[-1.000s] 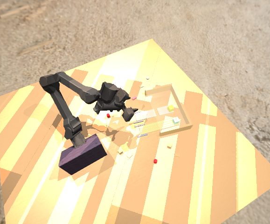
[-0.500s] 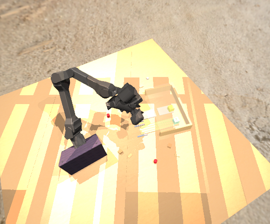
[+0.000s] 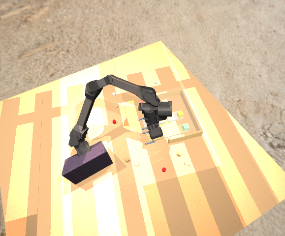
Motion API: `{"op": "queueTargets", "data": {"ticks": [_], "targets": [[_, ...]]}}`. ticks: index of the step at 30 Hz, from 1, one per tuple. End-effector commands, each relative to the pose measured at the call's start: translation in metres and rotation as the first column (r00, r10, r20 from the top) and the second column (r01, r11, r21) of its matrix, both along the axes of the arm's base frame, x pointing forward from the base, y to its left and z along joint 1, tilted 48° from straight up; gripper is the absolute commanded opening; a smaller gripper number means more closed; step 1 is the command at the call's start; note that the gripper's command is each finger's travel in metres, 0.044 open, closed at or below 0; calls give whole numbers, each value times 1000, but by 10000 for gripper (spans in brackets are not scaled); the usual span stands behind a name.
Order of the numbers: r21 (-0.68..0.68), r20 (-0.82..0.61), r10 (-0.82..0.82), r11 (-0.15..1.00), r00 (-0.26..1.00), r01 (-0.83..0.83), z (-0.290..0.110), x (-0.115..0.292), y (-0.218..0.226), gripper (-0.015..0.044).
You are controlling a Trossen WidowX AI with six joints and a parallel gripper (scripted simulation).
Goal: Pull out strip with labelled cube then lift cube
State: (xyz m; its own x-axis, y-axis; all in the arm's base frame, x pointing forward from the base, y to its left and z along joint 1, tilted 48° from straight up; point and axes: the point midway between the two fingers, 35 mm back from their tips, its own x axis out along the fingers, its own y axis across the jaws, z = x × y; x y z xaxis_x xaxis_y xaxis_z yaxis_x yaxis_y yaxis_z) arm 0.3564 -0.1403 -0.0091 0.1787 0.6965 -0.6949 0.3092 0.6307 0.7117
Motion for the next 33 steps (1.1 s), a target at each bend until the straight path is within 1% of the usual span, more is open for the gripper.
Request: {"op": "queueTargets", "data": {"ticks": [1,9,33], "targets": [[34,-66,67,997,996,-65,-9,-1,9,0],[34,-66,67,997,996,-65,-12,-1,9,0],[34,-66,67,997,996,-65,-41,4,37,0]]}}
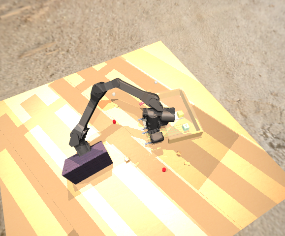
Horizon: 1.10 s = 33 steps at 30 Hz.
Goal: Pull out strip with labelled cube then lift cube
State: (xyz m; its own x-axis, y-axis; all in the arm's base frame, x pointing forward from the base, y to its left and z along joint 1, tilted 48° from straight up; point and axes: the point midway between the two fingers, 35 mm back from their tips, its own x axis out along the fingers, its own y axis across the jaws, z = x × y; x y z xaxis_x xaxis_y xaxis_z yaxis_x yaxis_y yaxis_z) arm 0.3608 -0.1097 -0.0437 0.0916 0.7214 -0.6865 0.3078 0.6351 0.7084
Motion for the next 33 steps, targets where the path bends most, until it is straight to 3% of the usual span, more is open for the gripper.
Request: {"op": "queueTargets", "data": {"ticks": [1,33], "targets": [[9,-10,-1,1000,1000,1,-7,-1,7,0],[11,-9,0,1000,1000,1,-26,1,27,0]]}}
